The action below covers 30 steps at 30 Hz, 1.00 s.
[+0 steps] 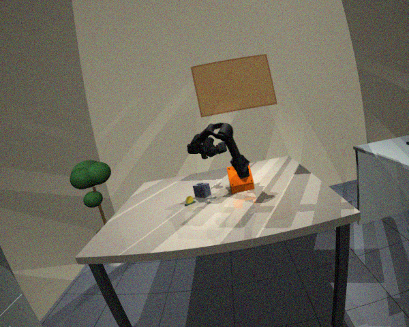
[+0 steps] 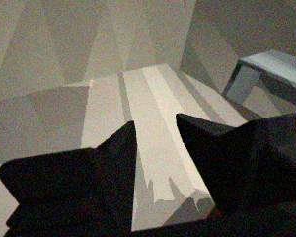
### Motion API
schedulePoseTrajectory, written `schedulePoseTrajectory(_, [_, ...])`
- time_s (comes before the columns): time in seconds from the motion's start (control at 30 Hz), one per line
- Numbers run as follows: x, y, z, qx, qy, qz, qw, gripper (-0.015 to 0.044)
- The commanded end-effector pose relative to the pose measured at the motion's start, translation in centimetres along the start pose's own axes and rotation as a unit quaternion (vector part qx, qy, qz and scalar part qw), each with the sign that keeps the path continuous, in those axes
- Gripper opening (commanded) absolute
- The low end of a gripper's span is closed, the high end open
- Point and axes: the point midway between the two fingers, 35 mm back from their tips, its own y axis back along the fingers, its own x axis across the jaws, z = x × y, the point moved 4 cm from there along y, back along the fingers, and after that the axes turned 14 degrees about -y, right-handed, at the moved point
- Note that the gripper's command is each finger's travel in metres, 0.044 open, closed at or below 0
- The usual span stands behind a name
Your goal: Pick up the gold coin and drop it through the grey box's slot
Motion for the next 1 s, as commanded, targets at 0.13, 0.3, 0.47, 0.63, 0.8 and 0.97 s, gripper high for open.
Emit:
schedulePoseTrajectory(0.13, [3.8, 6.3, -5.3, 0.171, 0.398, 0.14, 0.89, 0.0161])
schedulePoseTrajectory(0.3, [4.3, 8.6, -7.0, 0.203, 0.506, 0.204, 0.813, 0.0161])
schedulePoseTrajectory(0.47, [4.5, 11.1, -8.7, 0.219, 0.601, 0.275, 0.717, 0.0161])
schedulePoseTrajectory(0.63, [4.5, 13.7, -10.2, 0.224, 0.678, 0.348, 0.607, 0.0161])
schedulePoseTrajectory(0.8, [4.4, 16.5, -11.6, 0.217, 0.735, 0.421, 0.486, 0.0161])
schedulePoseTrajectory(0.97, [4.1, 19.5, -13.0, 0.196, 0.77, 0.494, 0.354, 0.0161])
